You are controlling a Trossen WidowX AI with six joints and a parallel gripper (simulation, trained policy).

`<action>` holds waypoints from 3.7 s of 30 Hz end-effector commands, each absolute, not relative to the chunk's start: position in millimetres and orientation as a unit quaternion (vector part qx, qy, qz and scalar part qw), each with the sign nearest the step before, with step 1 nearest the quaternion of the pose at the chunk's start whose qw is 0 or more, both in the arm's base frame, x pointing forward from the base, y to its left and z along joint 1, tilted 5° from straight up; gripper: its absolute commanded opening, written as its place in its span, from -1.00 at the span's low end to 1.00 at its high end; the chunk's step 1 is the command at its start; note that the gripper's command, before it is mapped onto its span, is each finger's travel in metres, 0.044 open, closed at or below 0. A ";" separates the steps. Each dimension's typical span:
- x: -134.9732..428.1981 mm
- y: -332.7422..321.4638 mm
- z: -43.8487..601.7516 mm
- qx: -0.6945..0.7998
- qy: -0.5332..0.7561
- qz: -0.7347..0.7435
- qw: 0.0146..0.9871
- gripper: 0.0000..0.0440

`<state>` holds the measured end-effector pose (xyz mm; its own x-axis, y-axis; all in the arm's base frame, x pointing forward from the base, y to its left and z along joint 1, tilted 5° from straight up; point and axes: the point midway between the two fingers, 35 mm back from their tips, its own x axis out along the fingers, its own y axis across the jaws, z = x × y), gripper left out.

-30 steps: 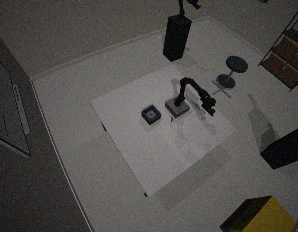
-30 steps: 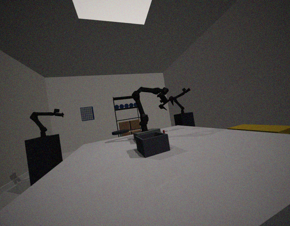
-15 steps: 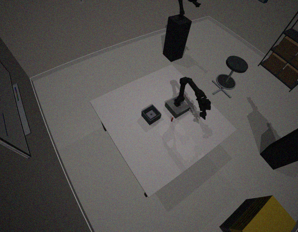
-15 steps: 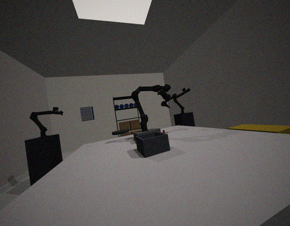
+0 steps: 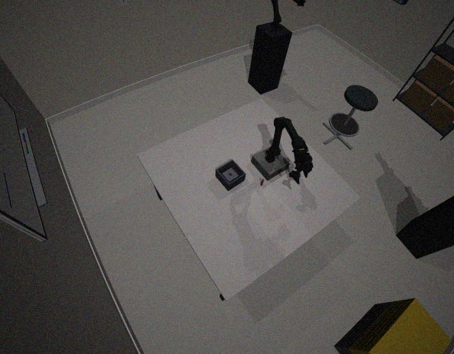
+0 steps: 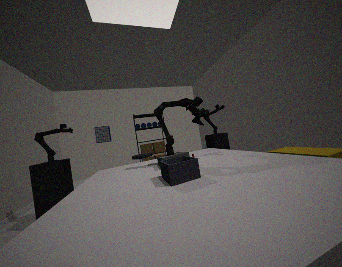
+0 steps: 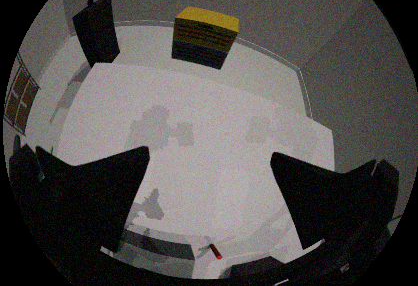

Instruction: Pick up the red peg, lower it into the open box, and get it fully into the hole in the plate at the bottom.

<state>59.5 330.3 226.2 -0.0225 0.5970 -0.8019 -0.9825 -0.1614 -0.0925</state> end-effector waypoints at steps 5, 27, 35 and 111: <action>91.4 312.4 220.6 -0.313 0.343 0.597 0.654 1.00; 155.8 249.7 179.7 -0.129 0.542 0.349 0.754 1.00; 168.7 223.2 159.7 -0.060 0.595 0.240 0.765 1.00; 167.8 126.6 -30.2 0.285 0.644 -0.328 0.629 -1.00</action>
<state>167.0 126.3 -30.3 -0.0260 -0.0555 -0.9981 0.7814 0.6216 -0.0549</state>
